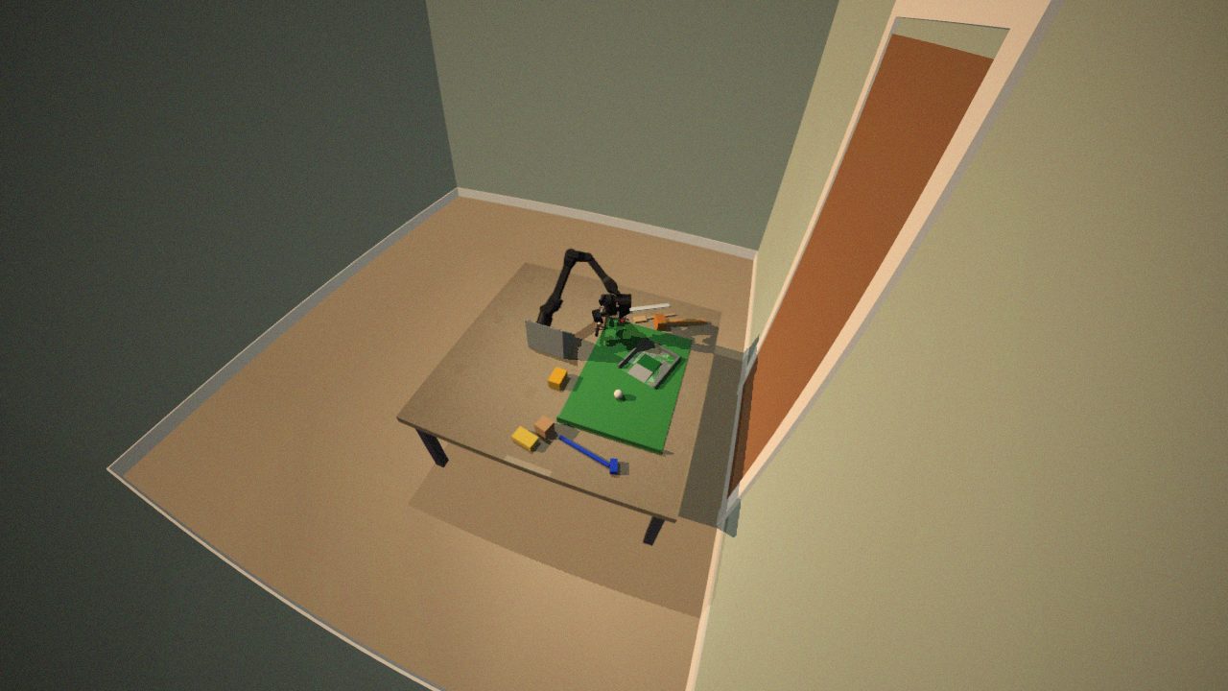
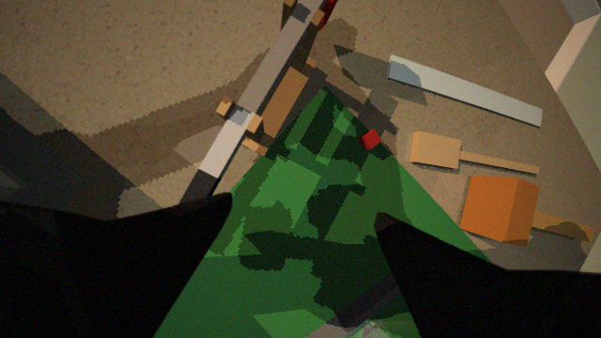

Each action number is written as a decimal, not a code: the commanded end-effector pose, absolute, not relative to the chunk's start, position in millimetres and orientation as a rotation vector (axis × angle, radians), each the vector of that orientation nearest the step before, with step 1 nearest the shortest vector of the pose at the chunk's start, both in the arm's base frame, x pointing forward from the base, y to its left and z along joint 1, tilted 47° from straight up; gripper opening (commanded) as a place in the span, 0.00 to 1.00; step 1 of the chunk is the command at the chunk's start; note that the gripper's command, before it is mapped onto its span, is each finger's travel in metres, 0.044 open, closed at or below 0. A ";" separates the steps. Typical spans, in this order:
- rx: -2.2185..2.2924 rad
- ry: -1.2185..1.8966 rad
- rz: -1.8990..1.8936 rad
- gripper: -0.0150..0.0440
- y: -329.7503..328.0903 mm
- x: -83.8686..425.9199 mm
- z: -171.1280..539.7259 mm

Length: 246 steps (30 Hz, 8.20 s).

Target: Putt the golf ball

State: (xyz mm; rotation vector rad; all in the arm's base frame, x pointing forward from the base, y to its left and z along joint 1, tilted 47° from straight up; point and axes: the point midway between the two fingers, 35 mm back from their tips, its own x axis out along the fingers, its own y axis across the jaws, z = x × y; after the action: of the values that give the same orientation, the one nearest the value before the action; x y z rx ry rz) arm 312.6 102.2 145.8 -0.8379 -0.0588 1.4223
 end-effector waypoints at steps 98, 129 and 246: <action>-0.540 0.276 1.406 0.25 56.8 257.1 102.8; 0.123 0.936 0.987 0.25 -65.7 269.6 30.1; 1.008 1.441 0.250 0.25 -91.3 256.8 -44.0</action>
State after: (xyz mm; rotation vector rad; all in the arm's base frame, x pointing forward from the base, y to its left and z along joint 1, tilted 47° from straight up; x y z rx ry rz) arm 256.3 -74.6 -58.3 1.0185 1.4633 0.2600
